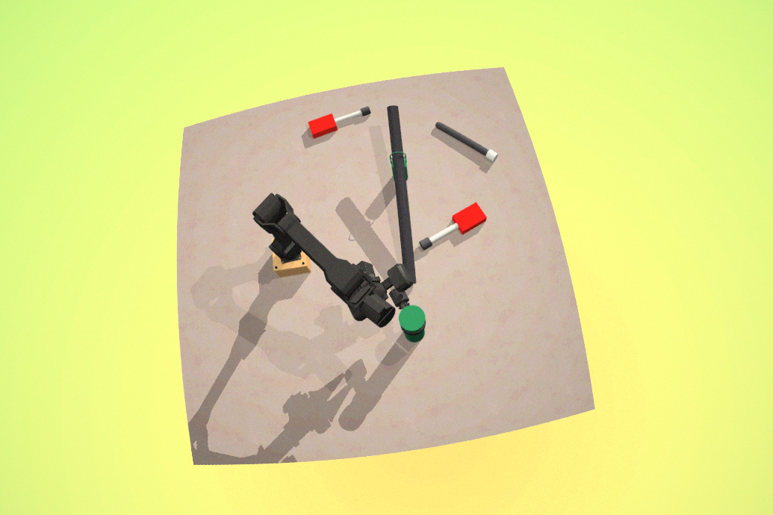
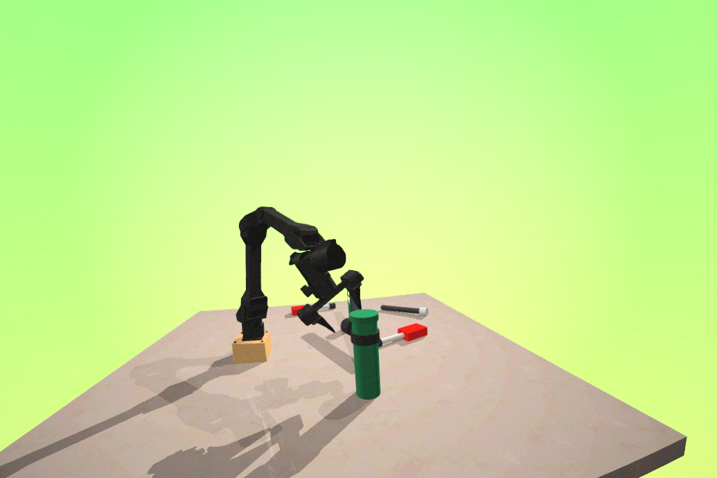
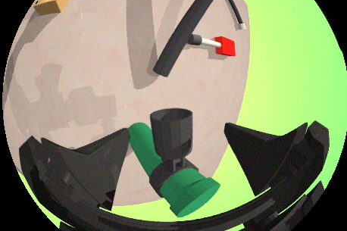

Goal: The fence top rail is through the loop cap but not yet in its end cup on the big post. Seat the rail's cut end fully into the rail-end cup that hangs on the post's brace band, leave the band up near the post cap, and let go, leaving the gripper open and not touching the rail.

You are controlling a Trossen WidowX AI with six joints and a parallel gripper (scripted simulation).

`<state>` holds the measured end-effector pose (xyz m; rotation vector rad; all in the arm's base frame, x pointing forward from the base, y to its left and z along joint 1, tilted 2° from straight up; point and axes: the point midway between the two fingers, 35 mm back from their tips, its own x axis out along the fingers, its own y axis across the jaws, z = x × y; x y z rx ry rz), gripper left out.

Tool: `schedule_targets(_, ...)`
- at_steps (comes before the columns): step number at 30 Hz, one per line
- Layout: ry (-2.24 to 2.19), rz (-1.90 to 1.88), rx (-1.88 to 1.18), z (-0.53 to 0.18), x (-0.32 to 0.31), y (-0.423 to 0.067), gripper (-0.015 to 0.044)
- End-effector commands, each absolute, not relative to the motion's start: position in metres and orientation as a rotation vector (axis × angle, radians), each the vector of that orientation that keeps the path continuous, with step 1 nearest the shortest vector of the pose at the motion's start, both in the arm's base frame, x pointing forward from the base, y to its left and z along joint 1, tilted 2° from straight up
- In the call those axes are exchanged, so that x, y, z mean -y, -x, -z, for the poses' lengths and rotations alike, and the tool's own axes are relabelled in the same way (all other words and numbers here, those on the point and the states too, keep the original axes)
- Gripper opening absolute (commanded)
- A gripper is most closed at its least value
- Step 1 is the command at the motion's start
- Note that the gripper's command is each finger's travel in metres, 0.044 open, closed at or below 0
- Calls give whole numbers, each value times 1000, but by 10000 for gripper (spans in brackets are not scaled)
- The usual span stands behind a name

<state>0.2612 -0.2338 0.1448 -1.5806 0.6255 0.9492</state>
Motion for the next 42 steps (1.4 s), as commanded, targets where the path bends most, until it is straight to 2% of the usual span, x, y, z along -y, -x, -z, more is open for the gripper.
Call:
schedule_targets(1,1569,-955,-631,-135,233,-264,440)
schedule_targets(27,1569,-953,-629,-104,227,-283,440)
schedule_targets(39,1569,-953,-629,-104,227,-283,125)
schedule_targets(42,1569,-953,-629,-104,227,-283,105)
